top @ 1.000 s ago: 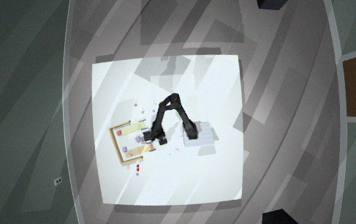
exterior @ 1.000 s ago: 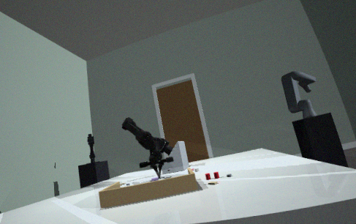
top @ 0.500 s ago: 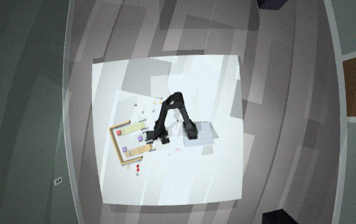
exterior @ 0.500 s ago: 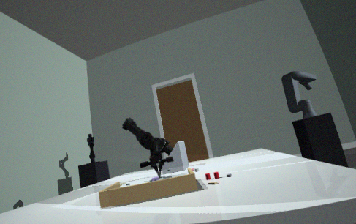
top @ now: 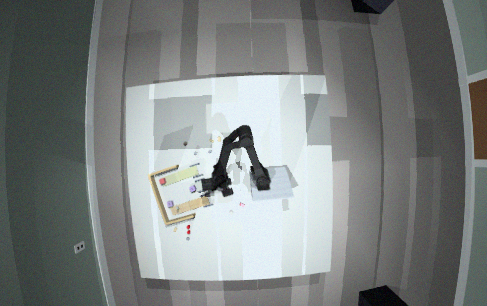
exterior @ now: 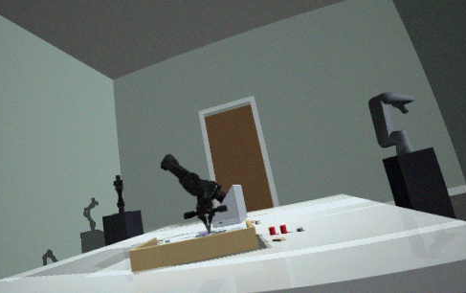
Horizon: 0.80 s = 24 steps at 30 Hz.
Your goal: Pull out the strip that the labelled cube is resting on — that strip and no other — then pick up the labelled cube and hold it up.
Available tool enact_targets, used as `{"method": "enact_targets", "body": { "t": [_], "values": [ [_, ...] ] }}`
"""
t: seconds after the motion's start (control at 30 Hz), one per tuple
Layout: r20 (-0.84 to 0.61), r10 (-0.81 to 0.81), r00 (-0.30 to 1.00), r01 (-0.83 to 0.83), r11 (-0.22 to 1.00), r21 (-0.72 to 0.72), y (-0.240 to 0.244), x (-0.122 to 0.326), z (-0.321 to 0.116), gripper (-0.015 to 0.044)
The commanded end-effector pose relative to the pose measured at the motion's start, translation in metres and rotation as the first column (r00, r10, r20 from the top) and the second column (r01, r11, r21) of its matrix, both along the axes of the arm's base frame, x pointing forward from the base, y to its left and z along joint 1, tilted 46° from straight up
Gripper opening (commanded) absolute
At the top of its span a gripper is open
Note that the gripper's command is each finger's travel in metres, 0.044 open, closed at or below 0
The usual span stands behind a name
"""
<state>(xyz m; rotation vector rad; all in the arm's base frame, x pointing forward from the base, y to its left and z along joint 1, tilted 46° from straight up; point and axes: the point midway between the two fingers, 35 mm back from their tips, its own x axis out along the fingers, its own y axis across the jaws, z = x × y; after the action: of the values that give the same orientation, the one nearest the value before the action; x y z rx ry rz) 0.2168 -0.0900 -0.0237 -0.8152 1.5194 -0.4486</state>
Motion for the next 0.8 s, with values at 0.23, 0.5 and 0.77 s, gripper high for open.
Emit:
{"method": "enact_targets", "body": {
  "t": [0.23,0.5,0.77],
  "values": [
    [-0.029,-0.011,1.0,0.011,1.0,-0.006,-0.0041,-0.01,-0.0022,0.0],
    [-0.029,-0.011,1.0,0.011,1.0,-0.006,-0.0041,-0.01,-0.0022,0.0],
    [-0.029,-0.011,1.0,0.011,1.0,-0.006,-0.0041,-0.01,-0.0022,0.0]
  ]
}}
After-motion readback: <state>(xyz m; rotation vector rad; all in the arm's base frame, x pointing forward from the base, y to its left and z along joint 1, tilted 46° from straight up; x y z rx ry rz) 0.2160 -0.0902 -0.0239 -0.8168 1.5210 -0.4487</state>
